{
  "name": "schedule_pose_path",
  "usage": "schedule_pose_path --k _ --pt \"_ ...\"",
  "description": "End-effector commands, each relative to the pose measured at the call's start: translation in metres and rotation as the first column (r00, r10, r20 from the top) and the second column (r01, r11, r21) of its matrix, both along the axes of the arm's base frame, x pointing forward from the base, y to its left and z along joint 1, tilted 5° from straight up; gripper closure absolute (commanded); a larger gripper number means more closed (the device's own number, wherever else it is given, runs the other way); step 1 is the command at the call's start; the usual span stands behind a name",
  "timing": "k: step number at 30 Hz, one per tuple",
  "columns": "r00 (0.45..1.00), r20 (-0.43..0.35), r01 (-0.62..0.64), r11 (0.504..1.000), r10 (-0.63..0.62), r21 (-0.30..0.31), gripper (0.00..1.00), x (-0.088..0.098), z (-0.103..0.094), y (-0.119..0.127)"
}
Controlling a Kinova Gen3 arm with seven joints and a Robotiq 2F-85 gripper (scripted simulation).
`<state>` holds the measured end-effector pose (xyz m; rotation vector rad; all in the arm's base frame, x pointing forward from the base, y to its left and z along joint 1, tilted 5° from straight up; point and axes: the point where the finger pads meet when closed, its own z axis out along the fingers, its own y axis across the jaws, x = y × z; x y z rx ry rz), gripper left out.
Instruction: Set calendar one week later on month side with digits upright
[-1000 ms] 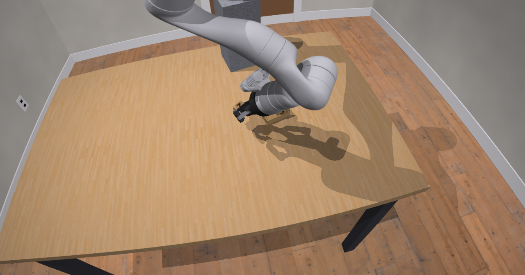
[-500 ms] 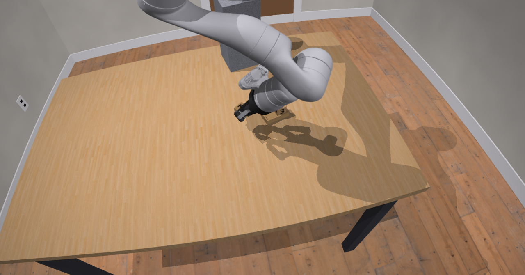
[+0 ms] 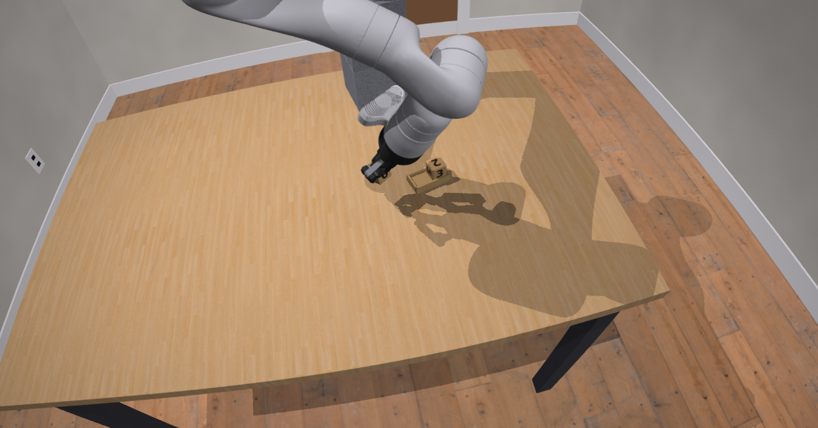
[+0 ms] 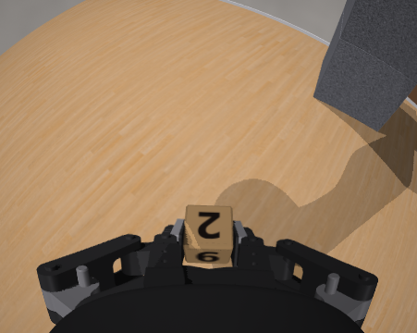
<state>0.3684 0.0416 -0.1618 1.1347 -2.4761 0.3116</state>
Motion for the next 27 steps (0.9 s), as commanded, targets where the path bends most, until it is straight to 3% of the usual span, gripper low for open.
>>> schedule_pose_path --k 1,11,27 --pt "1.000 0.008 0.007 1.000 -0.007 0.007 0.72 0.0007 0.0033 -0.0057" --pt "1.000 0.027 0.006 1.000 -0.007 0.026 0.72 0.0011 0.0025 -0.0069" --pt "0.985 0.171 -0.019 0.980 -0.015 0.196 0.72 -0.0009 0.0039 -0.0082"
